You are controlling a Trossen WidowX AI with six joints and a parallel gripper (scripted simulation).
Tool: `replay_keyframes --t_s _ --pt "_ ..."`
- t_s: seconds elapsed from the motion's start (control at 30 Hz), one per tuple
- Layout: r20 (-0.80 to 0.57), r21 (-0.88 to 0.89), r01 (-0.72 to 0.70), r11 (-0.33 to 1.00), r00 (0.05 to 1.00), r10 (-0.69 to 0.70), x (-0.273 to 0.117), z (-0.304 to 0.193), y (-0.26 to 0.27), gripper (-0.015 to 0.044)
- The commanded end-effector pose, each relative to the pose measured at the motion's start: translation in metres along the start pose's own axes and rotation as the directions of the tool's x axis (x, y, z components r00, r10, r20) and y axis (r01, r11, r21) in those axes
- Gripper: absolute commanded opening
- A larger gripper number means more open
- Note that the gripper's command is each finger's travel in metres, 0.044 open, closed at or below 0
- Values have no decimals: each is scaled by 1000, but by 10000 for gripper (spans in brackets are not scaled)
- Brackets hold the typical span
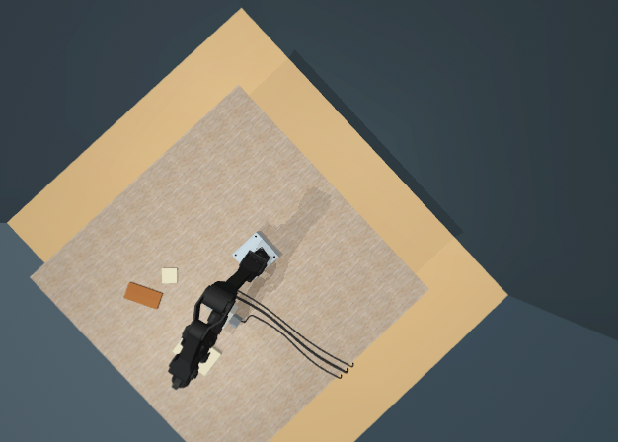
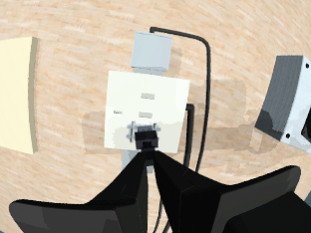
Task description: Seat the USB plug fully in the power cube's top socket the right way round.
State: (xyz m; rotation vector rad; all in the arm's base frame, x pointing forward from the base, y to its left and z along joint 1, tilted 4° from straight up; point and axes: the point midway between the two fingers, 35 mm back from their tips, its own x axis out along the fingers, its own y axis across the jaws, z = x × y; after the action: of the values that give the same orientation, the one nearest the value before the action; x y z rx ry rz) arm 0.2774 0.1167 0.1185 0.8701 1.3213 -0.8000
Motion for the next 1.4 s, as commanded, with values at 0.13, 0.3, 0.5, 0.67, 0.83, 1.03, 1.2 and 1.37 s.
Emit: replay_keyframes --t_s 0.13,0.3,0.5,0.67,0.83,1.03,1.2,1.37 --pt "0 188 0 982 1000 0 0 0 0 0" --pt "0 192 0 981 1000 0 0 0 0 0" --pt "0 192 0 981 1000 0 0 0 0 0" --pt "-2 187 -1 982 1000 1 0 0 0 0" --pt "-6 188 0 982 1000 1 1 0 0 0" --pt "-10 188 0 982 1000 2 2 -1 0 0" --pt "-14 188 0 982 1000 3 2 -1 0 0" --pt "-17 189 0 982 1000 3 3 -1 0 0"
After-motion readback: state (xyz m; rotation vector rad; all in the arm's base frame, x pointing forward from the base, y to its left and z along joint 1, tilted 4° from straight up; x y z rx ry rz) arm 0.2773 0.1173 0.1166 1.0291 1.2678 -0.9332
